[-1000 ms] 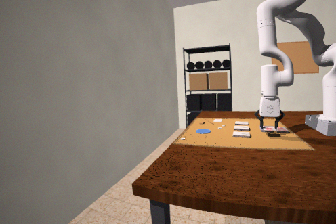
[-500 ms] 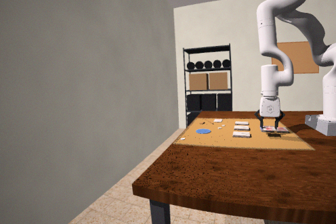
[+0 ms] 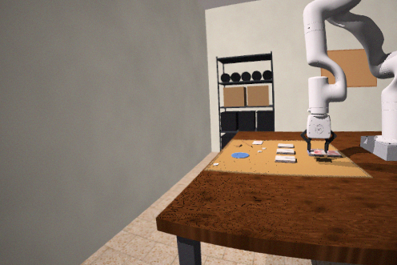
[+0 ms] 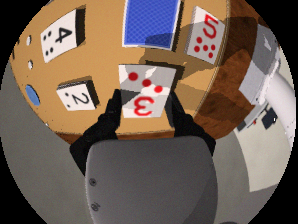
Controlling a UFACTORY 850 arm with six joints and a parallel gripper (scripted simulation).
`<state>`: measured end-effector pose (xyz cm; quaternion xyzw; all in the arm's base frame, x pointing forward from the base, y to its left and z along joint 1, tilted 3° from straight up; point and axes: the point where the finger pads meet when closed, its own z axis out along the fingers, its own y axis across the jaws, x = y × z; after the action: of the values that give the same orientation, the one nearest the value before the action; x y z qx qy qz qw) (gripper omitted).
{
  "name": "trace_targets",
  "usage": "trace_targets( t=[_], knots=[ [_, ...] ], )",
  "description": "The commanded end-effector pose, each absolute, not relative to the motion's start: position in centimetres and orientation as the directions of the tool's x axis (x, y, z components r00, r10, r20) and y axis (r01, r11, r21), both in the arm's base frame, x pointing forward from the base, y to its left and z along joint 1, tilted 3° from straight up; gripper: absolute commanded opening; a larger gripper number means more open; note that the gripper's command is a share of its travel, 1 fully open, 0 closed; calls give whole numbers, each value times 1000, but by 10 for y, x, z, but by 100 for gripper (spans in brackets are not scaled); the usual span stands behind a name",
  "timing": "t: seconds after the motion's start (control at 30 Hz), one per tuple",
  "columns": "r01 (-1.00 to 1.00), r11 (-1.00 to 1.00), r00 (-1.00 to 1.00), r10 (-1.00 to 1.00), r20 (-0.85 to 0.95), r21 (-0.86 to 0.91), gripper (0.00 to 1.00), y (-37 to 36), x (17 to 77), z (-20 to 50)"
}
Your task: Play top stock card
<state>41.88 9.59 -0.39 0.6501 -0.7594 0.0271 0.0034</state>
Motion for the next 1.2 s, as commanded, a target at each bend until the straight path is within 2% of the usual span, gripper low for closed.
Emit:
trace_targets(
  t=[0.0,0.33,0.7,0.8,1.17],
  knots=[
    [-985,167,-169,-985,39,-39,65,95,421,-3],
    [-965,257,-258,-965,35,-42,65,87,428,-2],
    [-829,557,-558,-830,20,-51,65,60,456,2],
    [-822,567,-568,-823,19,-52,65,59,457,3],
    [-519,853,-854,-520,-4,-55,65,24,492,8]
  ],
)
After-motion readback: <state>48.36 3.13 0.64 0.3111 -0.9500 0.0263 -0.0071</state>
